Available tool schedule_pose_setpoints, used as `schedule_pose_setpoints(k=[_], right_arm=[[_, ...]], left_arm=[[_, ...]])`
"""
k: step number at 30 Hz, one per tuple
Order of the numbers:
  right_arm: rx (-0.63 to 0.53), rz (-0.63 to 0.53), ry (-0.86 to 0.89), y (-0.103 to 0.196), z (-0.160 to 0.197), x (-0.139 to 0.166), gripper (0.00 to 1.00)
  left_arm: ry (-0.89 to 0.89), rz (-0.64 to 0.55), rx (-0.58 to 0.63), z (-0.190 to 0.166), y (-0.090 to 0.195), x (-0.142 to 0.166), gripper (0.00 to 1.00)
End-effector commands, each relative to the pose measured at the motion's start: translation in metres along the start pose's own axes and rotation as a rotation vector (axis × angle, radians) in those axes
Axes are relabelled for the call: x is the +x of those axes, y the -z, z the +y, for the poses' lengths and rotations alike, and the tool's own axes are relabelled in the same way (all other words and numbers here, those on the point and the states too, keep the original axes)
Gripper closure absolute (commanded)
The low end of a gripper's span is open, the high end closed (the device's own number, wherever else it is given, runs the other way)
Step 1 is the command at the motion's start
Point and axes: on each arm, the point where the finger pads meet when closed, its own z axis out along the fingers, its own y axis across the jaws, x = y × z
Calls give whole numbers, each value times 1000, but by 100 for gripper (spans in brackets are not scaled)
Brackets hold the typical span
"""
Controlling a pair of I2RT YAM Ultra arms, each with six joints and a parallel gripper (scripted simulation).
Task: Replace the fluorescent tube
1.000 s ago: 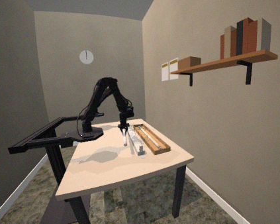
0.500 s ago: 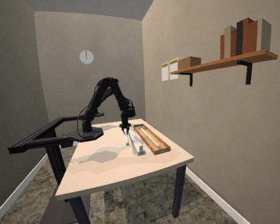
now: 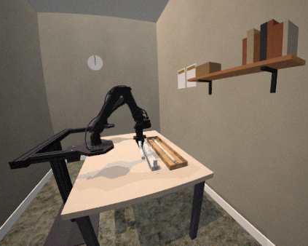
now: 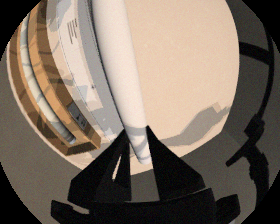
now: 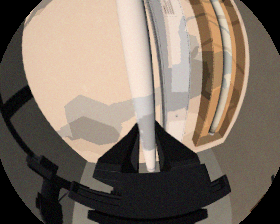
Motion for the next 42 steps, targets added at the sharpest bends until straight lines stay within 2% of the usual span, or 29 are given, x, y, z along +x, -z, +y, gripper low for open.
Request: schedule_pose_setpoints(k=[1,3,6,8,10,15,19,23,27,29,31,34,35,37,39,40,42], right_arm=[[7,-24,5,4,-12,-5,89],[25,-32,3,6,-20,-6,89],[68,-51,14,16,-30,-14,89],[45,-40,-6,17,-28,-6,89],[21,-31,15,2,-22,-10,89],[52,-44,-6,11,-34,-11,89],[23,-31,11,4,-33,-5,89],[77,-56,15,19,-42,-20,89],[73,-52,9,19,-46,-12,89],[64,-49,17,18,-43,-13,89],[76,-55,9,19,-45,-16,89],[77,-55,9,19,-45,-17,89],[66,-52,6,16,-43,-14,89],[79,-57,-1,20,-49,-13,89],[57,-47,18,12,-44,-11,89],[72,-54,5,17,-45,-14,89],[78,-56,4,18,-48,-15,89]], left_arm=[[-20,-21,16,0,4,-8,89],[3,-25,17,6,4,-1,89],[-8,-30,1,7,11,-6,89],[-16,-22,15,4,4,-9,89],[9,-28,11,11,7,0,89],[-12,-32,-5,11,13,-10,89],[14,-27,19,14,5,0,89],[-20,-40,-20,14,20,-16,89],[-2,-28,14,14,4,-7,89],[16,-37,3,19,11,-1,89],[-7,-51,-35,21,27,-13,89],[-8,-49,-33,20,27,-13,89],[-1,-35,2,16,10,-8,89],[6,-31,13,15,4,-5,89],[5,-39,-3,19,11,-7,89],[0,-51,-31,22,24,-11,89],[-1,-54,-36,23,27,-12,89]])
